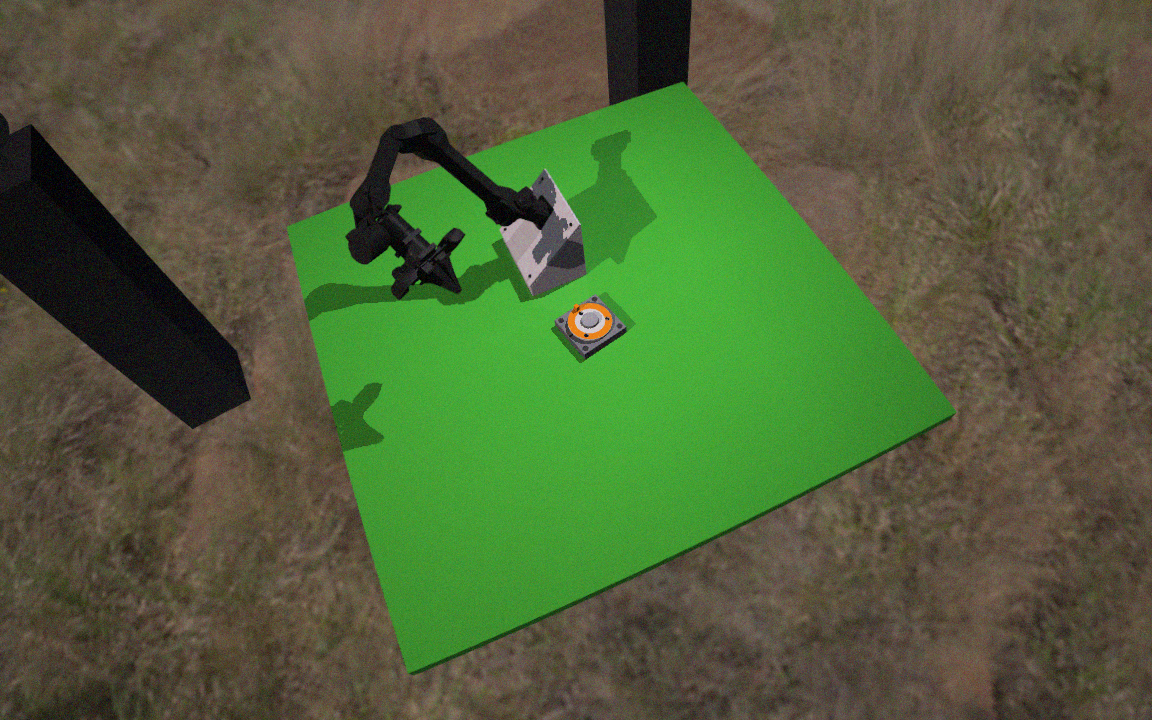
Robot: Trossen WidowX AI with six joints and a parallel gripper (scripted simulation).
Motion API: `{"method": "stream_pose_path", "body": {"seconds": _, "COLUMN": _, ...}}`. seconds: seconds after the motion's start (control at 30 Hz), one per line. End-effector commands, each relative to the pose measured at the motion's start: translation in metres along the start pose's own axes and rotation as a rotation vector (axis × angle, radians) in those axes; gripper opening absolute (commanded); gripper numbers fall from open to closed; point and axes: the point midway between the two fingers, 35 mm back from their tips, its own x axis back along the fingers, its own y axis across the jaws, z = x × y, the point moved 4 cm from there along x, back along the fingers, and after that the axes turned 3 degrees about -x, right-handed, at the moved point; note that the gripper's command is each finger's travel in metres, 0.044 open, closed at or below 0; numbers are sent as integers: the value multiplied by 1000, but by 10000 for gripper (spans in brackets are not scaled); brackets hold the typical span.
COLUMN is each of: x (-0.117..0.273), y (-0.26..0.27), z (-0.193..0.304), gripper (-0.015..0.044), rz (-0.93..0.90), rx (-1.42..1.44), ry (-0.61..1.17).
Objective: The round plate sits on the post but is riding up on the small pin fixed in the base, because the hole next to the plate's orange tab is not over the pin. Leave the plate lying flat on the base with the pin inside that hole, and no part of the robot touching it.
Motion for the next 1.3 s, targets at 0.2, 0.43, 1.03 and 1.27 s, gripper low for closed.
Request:
{"method": "stream_pose_path", "body": {"seconds": 0.2, "x": -134, "y": -68, "z": -1, "gripper": 0, "rz": 420, "rx": 593, "ry": -150}}
{"method": "stream_pose_path", "body": {"seconds": 0.43, "x": -199, "y": -151, "z": -1, "gripper": 0, "rz": 747, "rx": 1159, "ry": -208}}
{"method": "stream_pose_path", "body": {"seconds": 1.03, "x": -223, "y": -269, "z": -33, "gripper": 0, "rz": 1254, "rx": 2141, "ry": -224}}
{"method": "stream_pose_path", "body": {"seconds": 1.27, "x": -235, "y": -272, "z": -50, "gripper": 0, "rz": 1253, "rx": 2142, "ry": -223}}
